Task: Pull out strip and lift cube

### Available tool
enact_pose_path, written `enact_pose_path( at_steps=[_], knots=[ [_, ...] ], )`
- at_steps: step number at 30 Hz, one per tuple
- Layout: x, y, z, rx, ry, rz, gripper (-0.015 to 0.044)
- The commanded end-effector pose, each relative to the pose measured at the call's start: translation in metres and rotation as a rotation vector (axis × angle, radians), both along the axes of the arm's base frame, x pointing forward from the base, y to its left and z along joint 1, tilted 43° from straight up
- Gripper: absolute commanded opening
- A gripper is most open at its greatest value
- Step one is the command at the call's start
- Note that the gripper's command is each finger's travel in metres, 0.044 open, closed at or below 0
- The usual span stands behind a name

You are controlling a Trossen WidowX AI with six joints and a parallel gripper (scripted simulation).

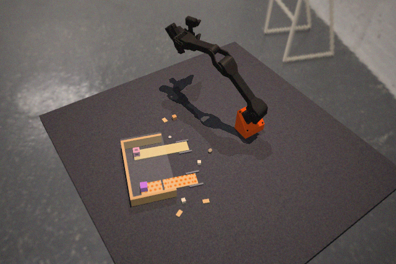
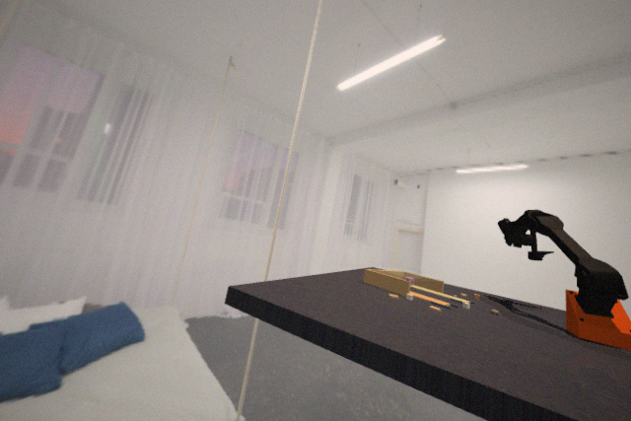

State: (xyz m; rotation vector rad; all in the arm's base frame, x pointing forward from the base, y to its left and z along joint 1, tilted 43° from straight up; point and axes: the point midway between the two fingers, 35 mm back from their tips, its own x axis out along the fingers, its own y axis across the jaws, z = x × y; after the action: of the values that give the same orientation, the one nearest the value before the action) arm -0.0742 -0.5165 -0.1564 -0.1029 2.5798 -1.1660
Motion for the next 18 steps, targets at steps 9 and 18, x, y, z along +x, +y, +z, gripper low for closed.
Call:
enact_pose_path(
  at_steps=[9,18],
  knots=[
    [0.080,-0.013,0.026,-0.171,-0.424,0.126,0.0400],
    [0.195,0.015,0.071,-0.264,-0.976,0.231,0.0400]
  ],
)
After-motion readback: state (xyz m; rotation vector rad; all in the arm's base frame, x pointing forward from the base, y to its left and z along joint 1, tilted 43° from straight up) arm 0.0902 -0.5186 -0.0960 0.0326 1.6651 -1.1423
